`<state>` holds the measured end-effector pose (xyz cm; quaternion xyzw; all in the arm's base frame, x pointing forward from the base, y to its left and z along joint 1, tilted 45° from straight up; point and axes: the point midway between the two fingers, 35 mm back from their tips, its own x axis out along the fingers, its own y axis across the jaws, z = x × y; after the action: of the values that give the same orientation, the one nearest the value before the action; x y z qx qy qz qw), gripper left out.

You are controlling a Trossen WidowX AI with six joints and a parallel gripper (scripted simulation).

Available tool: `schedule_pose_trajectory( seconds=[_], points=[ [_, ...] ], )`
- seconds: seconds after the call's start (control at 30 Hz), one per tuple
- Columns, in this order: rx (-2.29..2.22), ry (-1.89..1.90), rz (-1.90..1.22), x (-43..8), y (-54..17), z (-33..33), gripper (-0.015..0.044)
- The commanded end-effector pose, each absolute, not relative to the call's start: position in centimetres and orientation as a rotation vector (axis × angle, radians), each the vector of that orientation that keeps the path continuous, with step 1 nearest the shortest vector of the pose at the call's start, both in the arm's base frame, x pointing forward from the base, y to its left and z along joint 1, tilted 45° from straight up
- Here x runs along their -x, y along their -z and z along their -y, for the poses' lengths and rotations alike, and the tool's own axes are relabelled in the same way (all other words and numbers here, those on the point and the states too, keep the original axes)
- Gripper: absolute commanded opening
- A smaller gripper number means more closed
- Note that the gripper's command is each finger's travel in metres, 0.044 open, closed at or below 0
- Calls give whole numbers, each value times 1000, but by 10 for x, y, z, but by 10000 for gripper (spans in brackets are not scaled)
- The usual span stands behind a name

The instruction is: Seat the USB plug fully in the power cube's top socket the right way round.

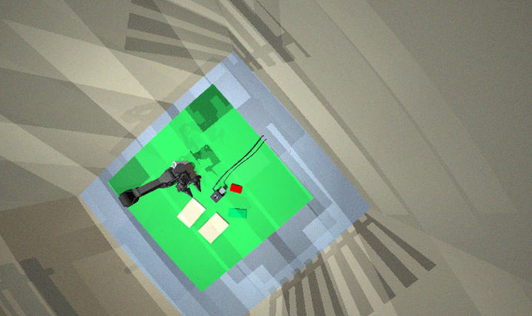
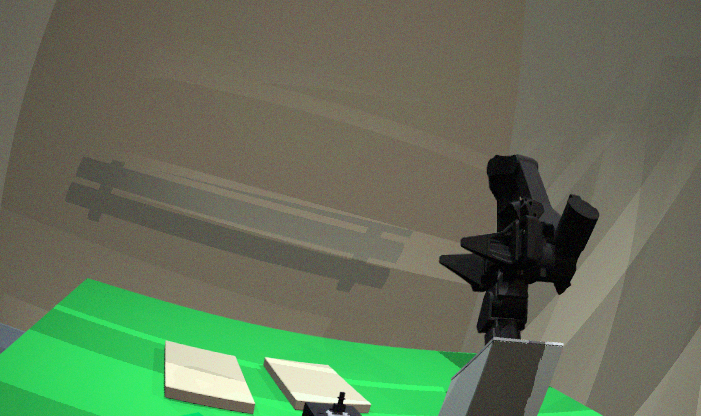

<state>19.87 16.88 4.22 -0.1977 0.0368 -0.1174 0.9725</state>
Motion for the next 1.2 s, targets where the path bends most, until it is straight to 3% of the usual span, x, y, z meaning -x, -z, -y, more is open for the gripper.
schedule_pose_trajectory(
  seconds=[0.0, 0.27, 0.47, 0.63, 0.9, 1.17],
  points=[
    [405, 239, -90, -201, -40, -169, 426],
    [1125, 258, -640, -263, 11, -145, 440],
    [1590, 7, -1193, -296, 43, -99, 440],
    [1706, -209, -1455, -304, 56, -68, 440],
    [1747, -865, -1826, -305, 67, -23, 440],
    [1743, -891, -1834, -304, 66, -20, 440]
  ],
)
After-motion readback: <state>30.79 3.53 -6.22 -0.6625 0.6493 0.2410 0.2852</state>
